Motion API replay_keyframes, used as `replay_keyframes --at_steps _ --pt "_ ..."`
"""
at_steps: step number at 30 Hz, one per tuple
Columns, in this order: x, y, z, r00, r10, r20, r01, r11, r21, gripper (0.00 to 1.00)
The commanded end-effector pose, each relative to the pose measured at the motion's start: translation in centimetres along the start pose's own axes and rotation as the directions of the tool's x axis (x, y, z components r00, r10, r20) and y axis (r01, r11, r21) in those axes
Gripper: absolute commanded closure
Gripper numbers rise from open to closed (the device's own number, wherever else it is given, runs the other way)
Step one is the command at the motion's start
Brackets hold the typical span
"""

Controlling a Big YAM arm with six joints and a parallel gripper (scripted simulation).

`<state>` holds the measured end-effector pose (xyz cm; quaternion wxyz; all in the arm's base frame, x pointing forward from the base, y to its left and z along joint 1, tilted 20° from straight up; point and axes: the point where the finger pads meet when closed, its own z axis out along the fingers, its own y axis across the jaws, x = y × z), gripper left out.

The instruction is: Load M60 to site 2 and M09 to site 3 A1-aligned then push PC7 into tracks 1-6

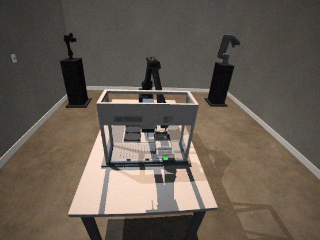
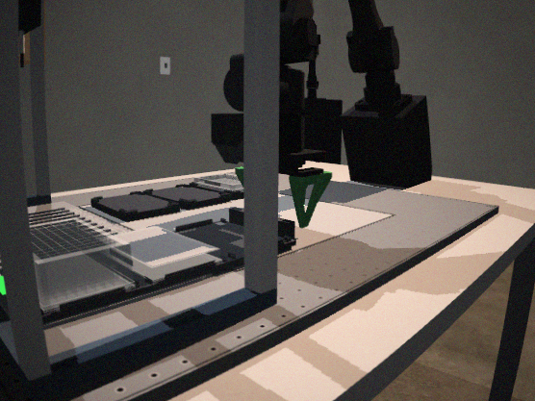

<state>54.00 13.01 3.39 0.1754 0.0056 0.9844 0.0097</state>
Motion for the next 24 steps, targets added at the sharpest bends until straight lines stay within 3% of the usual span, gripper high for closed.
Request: replay_keyframes --at_steps 1,3,8,17,19,20,22,24 --pt "-1.0 1.0 -1.7 0.999 0.006 0.054 -0.005 1.0 -0.015 0.2" --pt "-2.0 1.0 -2.8 0.998 0.009 0.057 -0.008 1.0 -0.015 0.2" --pt "-0.7 0.9 -4.3 0.999 0.004 0.038 -0.004 1.0 -0.01 0.2" --pt "-1.0 1.0 -8.2 0.999 0.006 0.048 -0.005 1.0 -0.014 0.2" --pt "-1.0 1.0 -8.2 0.999 0.006 0.048 -0.005 1.0 -0.014 0.2" --pt "-0.3 1.0 -6.7 1.0 0.002 0.012 -0.002 1.0 -0.003 0.2" --pt "-0.7 0.9 -9.3 0.999 0.005 0.044 -0.005 1.0 -0.013 0.2" --pt "-1.3 1.1 -10.5 0.998 0.007 0.057 -0.006 1.0 -0.017 0.2"
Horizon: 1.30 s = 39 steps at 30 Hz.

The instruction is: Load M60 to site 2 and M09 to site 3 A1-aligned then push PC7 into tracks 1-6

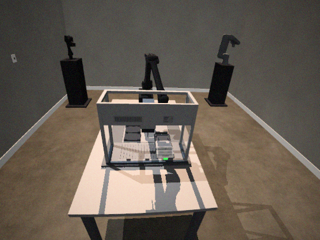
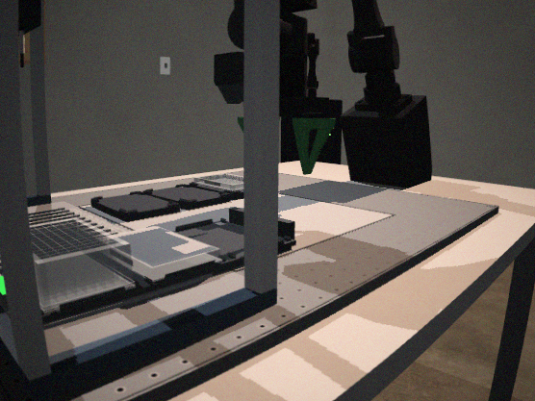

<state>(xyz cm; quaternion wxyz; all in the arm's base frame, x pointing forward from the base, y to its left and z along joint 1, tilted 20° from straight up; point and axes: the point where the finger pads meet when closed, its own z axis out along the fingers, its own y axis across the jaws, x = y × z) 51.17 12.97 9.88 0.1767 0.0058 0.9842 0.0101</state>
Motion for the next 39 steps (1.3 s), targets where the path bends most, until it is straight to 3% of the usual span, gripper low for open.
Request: replay_keyframes --at_steps 1,8,9,10,13,25,26,30,37,38,39 --pt "-2.0 1.1 -4.1 0.998 0.007 0.062 -0.006 1.0 -0.018 0.2" --pt "-2.0 1.1 -7.0 0.998 0.007 0.067 -0.006 1.0 -0.02 0.2" --pt "-1.6 1.0 -6.7 0.998 0.006 0.058 -0.005 1.0 -0.018 0.2" --pt "-0.4 0.7 -4.3 1.0 0.003 0.008 -0.003 1.0 -0.002 0.2" --pt "0.3 0.4 -3.9 1.0 0.005 -0.008 -0.005 1.0 0.004 0.2" --pt "-0.3 0.5 -4.2 1.0 0.006 0.005 -0.006 1.0 0.0 0.2" --pt "-2.5 1.1 -7.9 0.996 -0.046 0.077 0.047 0.999 -0.018 0.0" --pt "-1.9 1.0 -8.9 0.991 -0.115 0.067 0.116 0.993 -0.012 0.0" --pt "-2.6 1.1 -14.3 0.983 -0.164 0.083 0.166 0.986 -0.011 0.0" --pt "-2.6 1.1 -14.6 0.983 -0.164 0.084 0.166 0.986 -0.011 0.0" --pt "-0.4 0.6 -12.8 0.985 -0.17 0.03 0.17 0.985 -0.004 0.0"
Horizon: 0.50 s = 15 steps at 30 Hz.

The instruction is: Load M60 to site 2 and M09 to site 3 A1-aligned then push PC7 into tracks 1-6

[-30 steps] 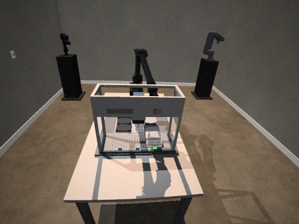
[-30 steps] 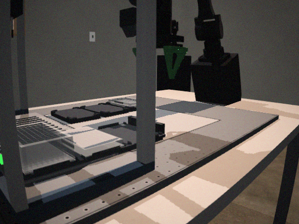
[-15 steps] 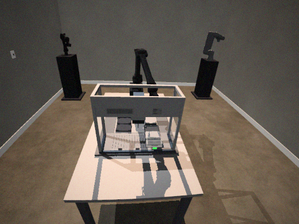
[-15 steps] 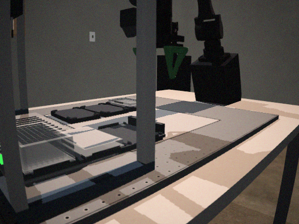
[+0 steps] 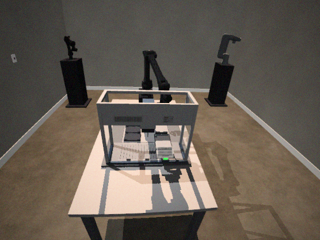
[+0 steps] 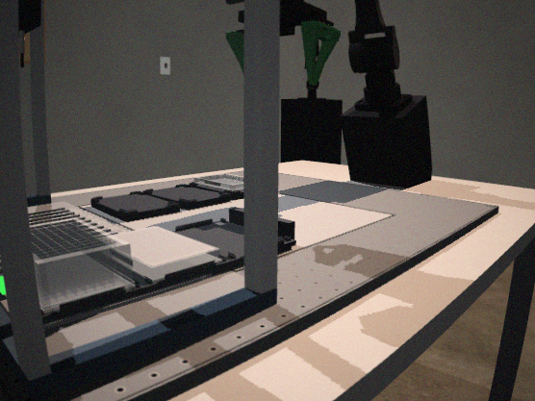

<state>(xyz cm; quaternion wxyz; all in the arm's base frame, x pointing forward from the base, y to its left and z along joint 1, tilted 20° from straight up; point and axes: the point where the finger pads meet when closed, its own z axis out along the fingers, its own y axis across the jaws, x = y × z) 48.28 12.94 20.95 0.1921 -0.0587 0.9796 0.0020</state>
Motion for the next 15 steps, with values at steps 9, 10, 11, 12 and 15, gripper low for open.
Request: replay_keyframes --at_steps 9,10,11,12,15 --pt "0.0 0.5 -2.2 0.996 -0.038 0.077 0.038 0.999 -0.003 0.0" --pt "0.0 0.5 -2.6 0.994 -0.037 0.104 0.038 0.999 -0.002 0.0" --pt "0.0 0.5 -3.0 0.991 -0.037 0.13 0.038 0.999 -0.002 0.0" --pt "0.0 0.5 -3.4 0.987 -0.037 0.157 0.037 0.999 -0.002 0.0" --pt "0.0 0.5 -4.7 0.971 -0.035 0.236 0.037 0.999 -0.002 0.0"
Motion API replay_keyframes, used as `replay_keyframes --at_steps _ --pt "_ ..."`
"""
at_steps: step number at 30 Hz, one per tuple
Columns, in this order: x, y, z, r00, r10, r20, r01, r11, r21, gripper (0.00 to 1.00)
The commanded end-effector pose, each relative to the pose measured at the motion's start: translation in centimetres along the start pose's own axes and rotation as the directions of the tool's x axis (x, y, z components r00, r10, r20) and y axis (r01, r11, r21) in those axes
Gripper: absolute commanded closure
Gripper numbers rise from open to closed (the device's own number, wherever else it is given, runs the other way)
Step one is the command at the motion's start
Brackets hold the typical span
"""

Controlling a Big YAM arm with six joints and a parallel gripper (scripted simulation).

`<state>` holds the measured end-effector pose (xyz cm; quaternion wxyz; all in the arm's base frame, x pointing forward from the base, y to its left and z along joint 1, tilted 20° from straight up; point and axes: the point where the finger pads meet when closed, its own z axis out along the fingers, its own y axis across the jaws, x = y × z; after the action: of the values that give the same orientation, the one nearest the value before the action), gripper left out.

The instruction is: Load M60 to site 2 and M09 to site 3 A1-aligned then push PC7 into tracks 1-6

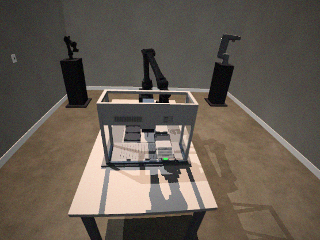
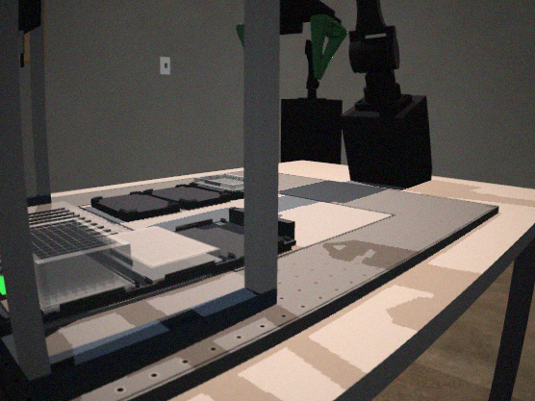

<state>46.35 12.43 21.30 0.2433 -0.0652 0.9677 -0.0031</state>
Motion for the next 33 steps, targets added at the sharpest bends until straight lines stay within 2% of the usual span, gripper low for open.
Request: replay_keyframes --at_steps 1,7,9,10,11,15,22,24,26,30,32,33 --pt "-2.1 0.8 -3.8 0.987 -0.016 0.16 0.019 1.0 -0.018 0.0" --pt "-2.4 0.7 -6.2 0.949 -0.011 0.316 0.018 1.0 -0.017 0.0" --pt "-2.4 0.7 -6.2 0.949 -0.011 0.316 0.018 1.0 -0.017 0.0" --pt "-2.2 0.8 -5.4 0.949 -0.015 0.316 0.02 1.0 -0.013 0.0" --pt "-2.5 0.7 -7.0 0.931 -0.01 0.366 0.017 1.0 -0.017 0.0" --pt "-2.6 0.7 -8.4 0.886 -0.006 0.463 0.016 1.0 -0.017 0.0" --pt "-2.6 0.6 -8.5 0.785 -0.001 0.619 0.014 1.0 -0.016 0.0" --pt "-2.4 0.8 -7.5 0.765 -0.005 0.645 0.016 1.0 -0.012 0.0" --pt "-2.4 0.8 -7.5 0.765 -0.005 0.645 0.016 1.0 -0.012 0.0" --pt "-2.4 0.7 -7.9 0.685 0.0 0.729 0.014 1.0 -0.013 0.0" --pt "-2.3 0.8 -7.0 0.66 -0.004 0.751 0.016 1.0 -0.009 0.0" --pt "-2.8 -0.1 -6.9 0.661 0.0 0.75 0.004 1.0 -0.004 0.0"
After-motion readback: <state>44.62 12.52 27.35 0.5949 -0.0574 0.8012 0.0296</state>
